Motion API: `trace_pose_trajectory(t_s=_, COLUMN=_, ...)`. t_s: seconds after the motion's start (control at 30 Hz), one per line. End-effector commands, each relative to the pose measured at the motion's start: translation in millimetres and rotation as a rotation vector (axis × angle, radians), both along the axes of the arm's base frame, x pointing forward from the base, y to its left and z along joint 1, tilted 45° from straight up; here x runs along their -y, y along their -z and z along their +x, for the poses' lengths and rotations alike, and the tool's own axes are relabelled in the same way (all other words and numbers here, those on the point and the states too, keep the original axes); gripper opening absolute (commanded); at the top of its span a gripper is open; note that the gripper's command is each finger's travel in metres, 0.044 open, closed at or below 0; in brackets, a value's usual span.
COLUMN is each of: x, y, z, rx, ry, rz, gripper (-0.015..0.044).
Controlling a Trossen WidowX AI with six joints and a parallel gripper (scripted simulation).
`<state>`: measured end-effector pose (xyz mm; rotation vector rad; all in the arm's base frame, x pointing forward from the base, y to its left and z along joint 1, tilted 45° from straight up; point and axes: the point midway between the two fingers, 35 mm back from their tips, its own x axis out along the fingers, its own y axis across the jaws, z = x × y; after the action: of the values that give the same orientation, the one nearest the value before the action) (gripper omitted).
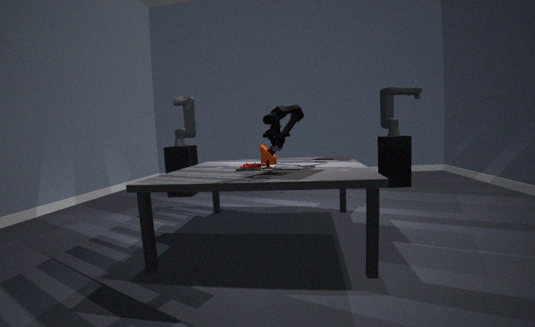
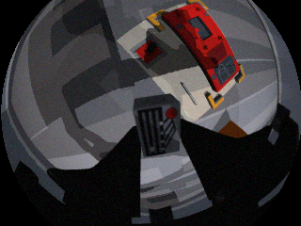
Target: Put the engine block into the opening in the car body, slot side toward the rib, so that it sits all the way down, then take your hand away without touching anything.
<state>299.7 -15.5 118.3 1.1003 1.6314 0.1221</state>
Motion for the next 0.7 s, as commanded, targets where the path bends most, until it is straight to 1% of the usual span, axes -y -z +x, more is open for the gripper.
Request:
trace_pose_trajectory(t_s=0.0, x=8.9, y=10.5, z=7.3, rx=0.035, ry=-0.029, rz=-0.009, gripper=0.0000)
trace_pose_trajectory(t_s=0.67, x=36.4, y=59.6, z=28.7, rx=0.167, ry=-0.162, rz=-0.021, gripper=0.0000)
